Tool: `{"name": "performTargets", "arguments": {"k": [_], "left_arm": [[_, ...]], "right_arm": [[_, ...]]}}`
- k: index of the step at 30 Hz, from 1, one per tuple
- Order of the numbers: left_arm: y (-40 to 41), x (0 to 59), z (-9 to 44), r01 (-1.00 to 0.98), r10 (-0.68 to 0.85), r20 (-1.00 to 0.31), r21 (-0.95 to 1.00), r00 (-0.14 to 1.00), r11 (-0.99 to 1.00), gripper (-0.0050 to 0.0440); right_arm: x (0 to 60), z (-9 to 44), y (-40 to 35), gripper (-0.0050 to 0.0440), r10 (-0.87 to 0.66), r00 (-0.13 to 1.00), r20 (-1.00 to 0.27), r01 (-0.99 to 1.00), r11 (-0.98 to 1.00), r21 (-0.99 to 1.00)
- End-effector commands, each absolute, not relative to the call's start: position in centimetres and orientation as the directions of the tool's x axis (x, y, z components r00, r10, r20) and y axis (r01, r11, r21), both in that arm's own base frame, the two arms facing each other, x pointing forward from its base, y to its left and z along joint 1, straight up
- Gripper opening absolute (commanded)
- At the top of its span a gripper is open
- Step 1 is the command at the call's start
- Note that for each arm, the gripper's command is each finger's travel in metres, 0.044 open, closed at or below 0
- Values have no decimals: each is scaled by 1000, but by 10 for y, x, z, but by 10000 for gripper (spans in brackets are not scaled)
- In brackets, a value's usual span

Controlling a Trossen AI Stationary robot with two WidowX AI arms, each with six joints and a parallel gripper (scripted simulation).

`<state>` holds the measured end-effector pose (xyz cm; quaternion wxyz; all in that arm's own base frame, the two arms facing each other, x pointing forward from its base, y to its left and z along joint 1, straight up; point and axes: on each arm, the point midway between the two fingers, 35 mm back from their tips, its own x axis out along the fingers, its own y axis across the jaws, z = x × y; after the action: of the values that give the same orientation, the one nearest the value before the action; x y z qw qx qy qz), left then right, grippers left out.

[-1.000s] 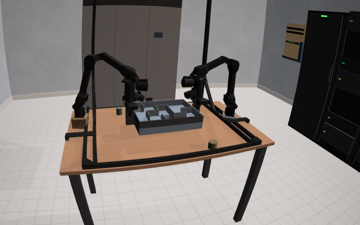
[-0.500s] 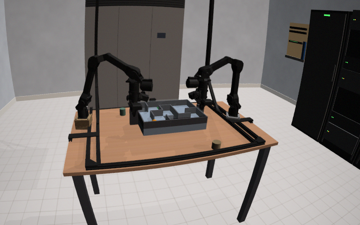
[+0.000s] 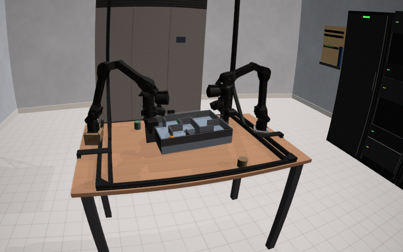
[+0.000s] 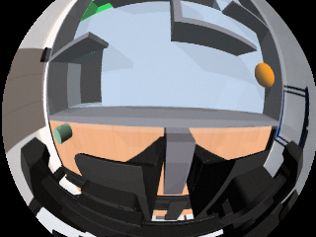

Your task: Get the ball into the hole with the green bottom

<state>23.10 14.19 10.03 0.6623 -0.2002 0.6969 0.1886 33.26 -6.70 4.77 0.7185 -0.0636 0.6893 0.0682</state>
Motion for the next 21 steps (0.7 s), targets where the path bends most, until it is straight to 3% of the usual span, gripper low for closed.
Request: {"name": "performTargets", "arguments": {"k": [1, 11, 21], "left_arm": [[142, 232, 98, -528, -10, -1000, 7, -29, 849, 20], [140, 229, 81, -529, 38, -999, 13, 36, 849, 20], [141, 231, 93, -528, 11, -1000, 15, -11, 849, 20]], "right_arm": [[331, 54, -67, 20, -1, 31, -1000, -185, 983, -7], [335, 71, -66, 20, -22, -48, -999, -185, 983, -13], [333, 60, -66, 20, -14, 6, -1000, -184, 983, -15]]}}
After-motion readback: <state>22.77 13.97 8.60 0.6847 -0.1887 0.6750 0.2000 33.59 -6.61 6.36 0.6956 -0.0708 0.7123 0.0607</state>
